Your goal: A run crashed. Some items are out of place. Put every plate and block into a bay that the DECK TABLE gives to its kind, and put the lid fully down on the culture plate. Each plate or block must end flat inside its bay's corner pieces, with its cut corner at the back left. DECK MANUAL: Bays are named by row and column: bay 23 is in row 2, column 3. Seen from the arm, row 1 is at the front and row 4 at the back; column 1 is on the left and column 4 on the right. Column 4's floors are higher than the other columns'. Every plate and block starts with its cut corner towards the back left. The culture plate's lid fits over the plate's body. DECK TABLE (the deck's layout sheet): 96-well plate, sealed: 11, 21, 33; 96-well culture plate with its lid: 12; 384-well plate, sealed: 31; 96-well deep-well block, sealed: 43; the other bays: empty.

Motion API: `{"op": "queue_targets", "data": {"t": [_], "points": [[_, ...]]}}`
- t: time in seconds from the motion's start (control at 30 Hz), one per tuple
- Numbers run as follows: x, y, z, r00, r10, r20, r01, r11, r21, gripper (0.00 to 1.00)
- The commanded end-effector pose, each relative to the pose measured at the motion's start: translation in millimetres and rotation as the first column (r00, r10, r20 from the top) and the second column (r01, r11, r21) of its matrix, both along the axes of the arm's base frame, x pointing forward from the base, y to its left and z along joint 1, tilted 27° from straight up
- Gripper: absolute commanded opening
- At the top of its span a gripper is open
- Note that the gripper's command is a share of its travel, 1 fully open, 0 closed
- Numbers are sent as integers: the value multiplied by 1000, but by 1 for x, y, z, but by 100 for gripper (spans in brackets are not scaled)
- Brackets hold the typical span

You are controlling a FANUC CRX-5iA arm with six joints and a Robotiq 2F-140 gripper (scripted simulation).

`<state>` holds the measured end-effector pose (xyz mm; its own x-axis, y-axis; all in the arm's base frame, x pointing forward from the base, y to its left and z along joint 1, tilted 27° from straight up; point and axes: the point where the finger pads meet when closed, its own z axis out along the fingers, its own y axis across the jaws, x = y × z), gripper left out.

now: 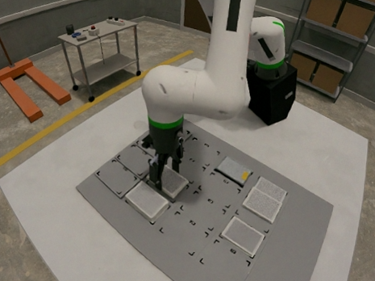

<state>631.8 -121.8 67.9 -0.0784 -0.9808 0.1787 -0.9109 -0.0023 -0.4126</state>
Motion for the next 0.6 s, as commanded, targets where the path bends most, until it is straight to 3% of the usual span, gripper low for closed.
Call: {"op": "queue_targets", "data": {"t": [0.0,0.57], "points": [[2,-1,-3,1000,0,2,0,1000,0,10],[7,-3,-12,1000,0,2,0,1000,0,10]]}}
